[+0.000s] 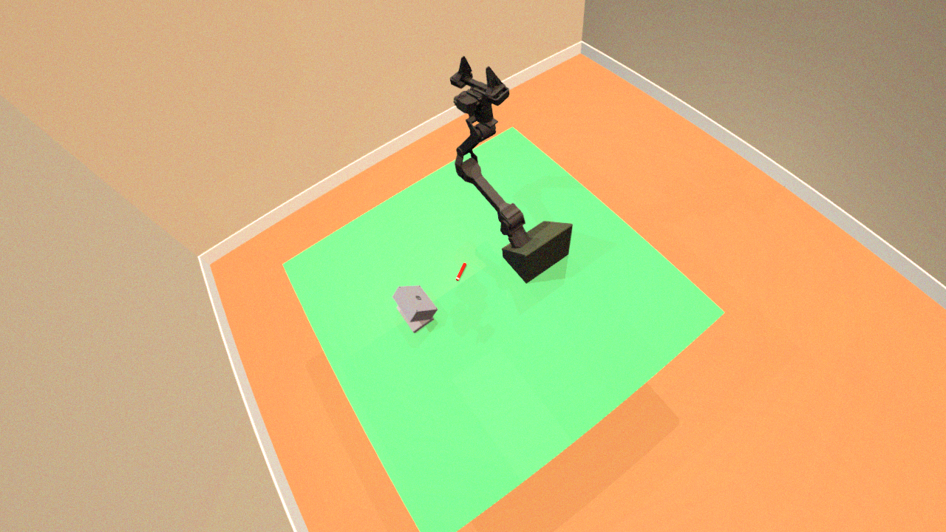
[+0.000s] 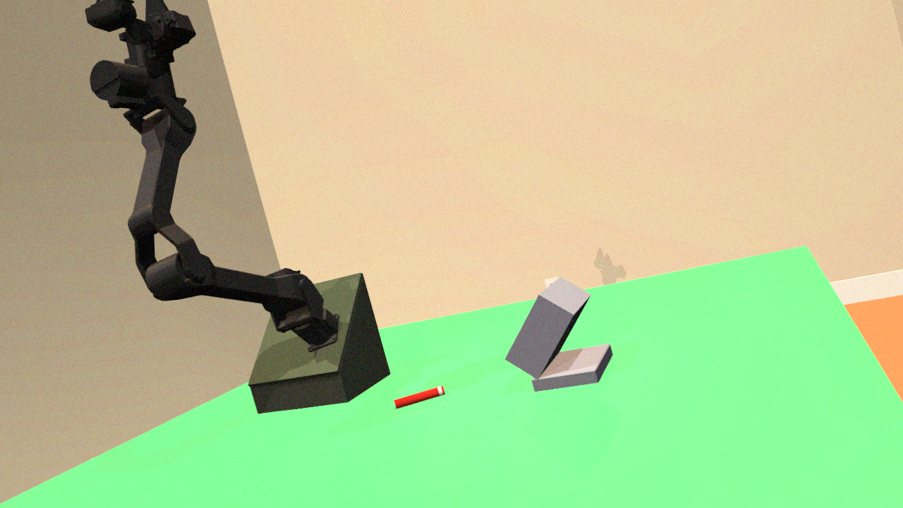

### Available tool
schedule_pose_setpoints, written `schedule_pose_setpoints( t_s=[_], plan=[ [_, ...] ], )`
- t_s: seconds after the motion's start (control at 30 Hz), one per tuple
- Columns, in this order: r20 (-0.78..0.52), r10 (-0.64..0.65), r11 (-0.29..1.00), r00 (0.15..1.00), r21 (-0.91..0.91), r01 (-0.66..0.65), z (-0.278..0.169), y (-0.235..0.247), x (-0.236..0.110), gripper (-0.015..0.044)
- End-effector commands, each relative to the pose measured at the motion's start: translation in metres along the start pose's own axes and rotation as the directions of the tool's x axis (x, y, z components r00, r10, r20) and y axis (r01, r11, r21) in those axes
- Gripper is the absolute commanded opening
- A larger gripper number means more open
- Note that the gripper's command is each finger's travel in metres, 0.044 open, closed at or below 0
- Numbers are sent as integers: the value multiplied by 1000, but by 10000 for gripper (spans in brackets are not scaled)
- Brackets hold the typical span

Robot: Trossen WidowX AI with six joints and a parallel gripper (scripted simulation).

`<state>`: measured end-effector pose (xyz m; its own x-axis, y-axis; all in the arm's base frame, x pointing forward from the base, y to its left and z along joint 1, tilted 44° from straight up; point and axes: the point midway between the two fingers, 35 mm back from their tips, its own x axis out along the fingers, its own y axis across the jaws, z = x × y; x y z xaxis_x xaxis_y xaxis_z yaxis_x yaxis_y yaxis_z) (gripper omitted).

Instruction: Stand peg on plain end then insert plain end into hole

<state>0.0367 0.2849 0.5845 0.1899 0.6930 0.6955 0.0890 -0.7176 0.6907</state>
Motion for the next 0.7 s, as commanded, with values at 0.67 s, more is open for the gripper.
schedule_pose_setpoints(
  t_s=[0.67],
  plan=[
    [542, -322, 926, 776, 12, 377, 184, -121, -35, 440]
  ],
)
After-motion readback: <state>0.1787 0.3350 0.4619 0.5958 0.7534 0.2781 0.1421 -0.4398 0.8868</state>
